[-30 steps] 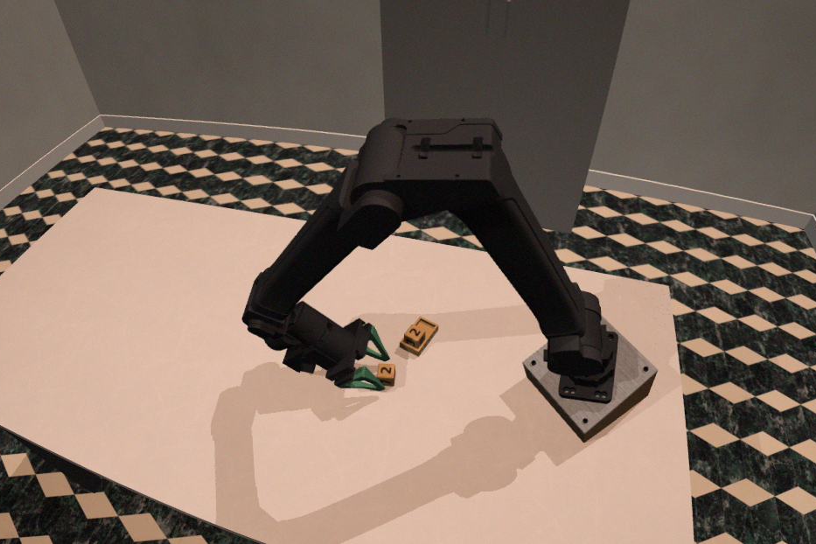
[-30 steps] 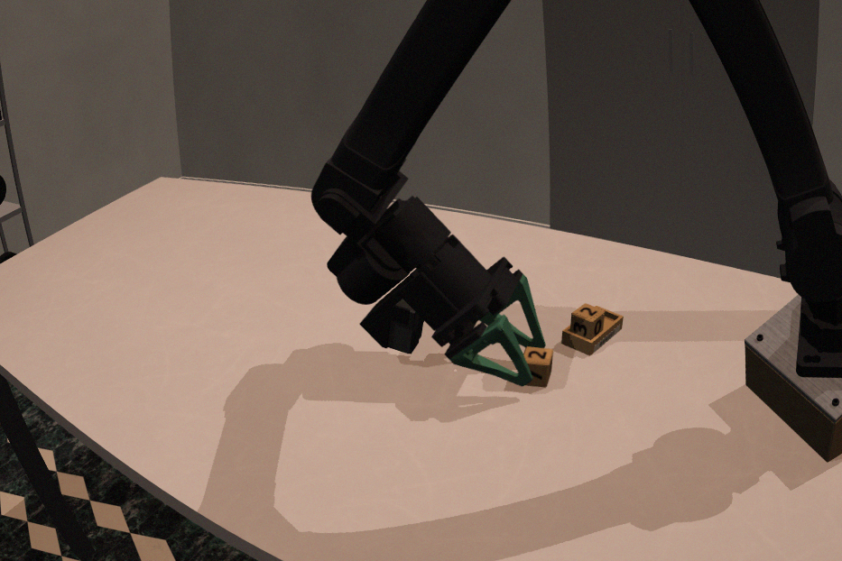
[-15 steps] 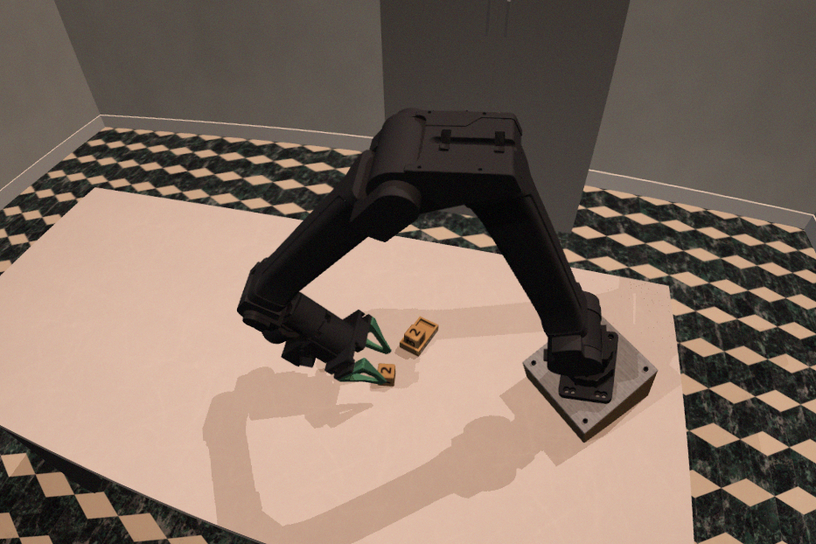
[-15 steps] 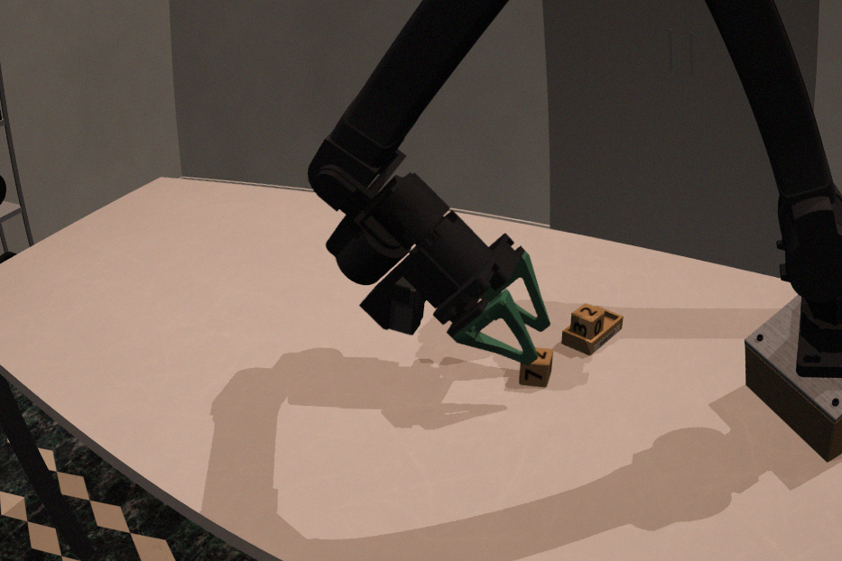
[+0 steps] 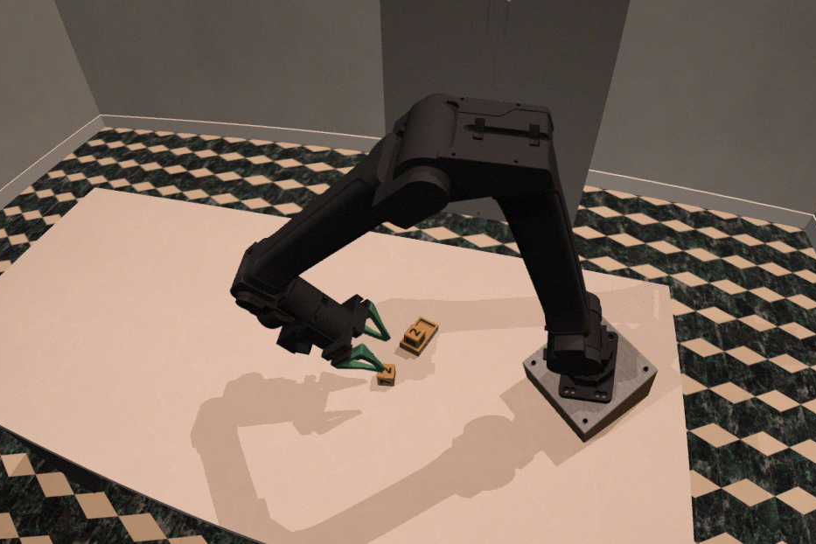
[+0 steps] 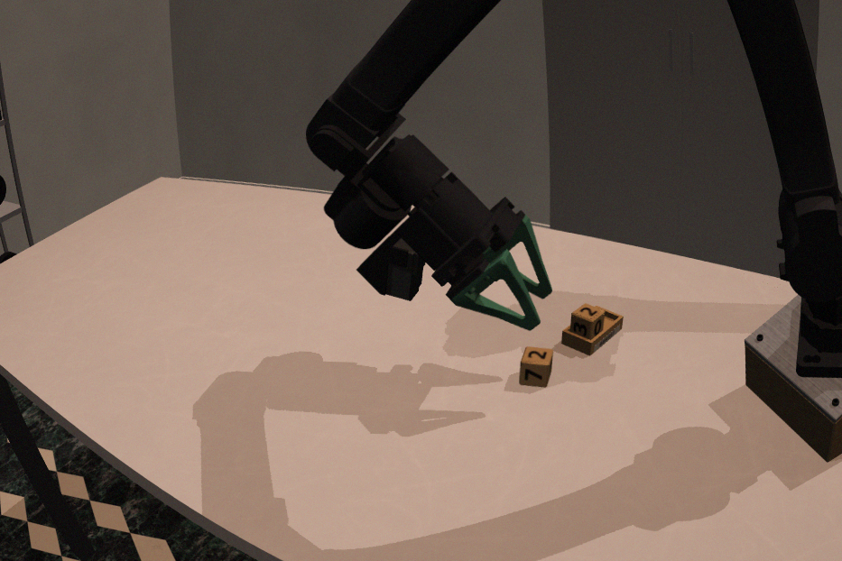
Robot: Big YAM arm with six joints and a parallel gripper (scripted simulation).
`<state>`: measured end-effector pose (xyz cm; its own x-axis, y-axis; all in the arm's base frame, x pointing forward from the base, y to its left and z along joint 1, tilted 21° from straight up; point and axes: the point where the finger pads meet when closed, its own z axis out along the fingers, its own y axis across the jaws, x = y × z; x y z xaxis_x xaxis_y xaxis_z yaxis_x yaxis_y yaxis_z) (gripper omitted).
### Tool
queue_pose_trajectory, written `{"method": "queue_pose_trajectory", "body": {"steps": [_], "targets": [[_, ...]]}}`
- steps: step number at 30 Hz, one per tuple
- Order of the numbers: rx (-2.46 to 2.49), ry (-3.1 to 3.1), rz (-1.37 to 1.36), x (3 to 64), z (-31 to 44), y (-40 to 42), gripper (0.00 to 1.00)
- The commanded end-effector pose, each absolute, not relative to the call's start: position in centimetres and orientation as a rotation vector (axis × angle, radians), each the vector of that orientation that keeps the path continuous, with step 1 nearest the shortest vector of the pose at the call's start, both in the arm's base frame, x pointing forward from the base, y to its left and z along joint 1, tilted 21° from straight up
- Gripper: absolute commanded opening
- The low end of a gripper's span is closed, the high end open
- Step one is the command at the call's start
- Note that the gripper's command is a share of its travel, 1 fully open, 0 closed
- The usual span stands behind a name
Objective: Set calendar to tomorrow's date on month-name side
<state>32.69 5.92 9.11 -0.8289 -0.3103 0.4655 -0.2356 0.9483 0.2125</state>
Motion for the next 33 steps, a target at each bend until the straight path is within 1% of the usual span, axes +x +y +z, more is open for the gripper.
{"method": "queue_pose_trajectory", "body": {"steps": [1,20,21,24,33], "targets": [[0.395,-2.647,-0.207,33.9,11.1,5.3,0.64],[0.357,-2.897,-0.270,33.1,10.3,5.2,0.64],[0.354,-2.861,-0.270,32.9,9.2,5.3,0.64],[0.355,-2.928,-0.281,33.0,10.3,5.2,0.64],[0.347,-3.121,-0.337,32.9,10.3,5.2,0.64]]}}
